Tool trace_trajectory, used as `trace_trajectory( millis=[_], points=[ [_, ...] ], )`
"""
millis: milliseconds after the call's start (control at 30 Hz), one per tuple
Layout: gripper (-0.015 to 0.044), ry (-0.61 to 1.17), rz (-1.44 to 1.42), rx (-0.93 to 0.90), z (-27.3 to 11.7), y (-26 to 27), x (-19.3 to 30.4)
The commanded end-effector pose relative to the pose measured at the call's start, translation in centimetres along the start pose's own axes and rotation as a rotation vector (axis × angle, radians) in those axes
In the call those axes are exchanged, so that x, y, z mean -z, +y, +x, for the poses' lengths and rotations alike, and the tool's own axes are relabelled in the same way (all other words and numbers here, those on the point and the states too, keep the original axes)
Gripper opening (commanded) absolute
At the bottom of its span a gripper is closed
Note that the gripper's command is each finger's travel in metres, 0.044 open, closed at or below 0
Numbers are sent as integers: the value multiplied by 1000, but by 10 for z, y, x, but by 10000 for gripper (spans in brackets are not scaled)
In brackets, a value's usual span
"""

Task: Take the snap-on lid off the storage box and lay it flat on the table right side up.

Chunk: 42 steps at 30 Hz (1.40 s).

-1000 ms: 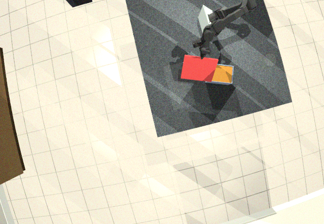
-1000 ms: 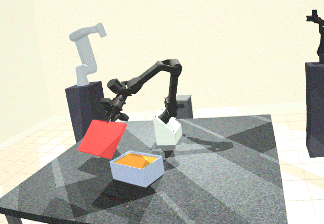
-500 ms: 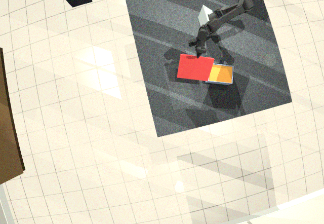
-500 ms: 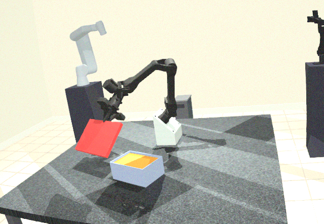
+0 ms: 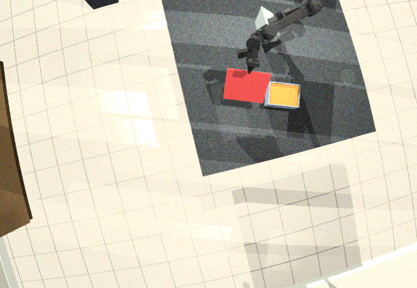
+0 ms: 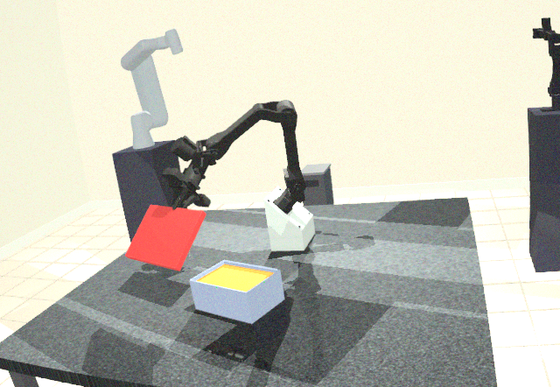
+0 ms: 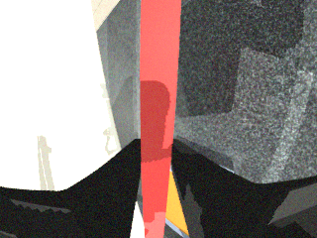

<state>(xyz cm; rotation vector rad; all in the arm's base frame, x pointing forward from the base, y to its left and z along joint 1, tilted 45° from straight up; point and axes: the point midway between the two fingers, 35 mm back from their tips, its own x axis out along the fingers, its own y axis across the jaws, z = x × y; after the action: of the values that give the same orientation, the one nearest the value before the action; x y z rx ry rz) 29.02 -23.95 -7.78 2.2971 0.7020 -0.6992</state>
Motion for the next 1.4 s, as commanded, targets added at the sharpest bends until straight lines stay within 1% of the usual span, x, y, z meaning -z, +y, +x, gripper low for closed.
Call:
trace_trajectory(
  millis=[0,467,1367],
  points=[
    [0,4,-11,-11,-2,4,-9],
    [0,2,-12,-11,-5,2,-37],
    [0,3,-12,-11,10,-18,-32]
  ],
)
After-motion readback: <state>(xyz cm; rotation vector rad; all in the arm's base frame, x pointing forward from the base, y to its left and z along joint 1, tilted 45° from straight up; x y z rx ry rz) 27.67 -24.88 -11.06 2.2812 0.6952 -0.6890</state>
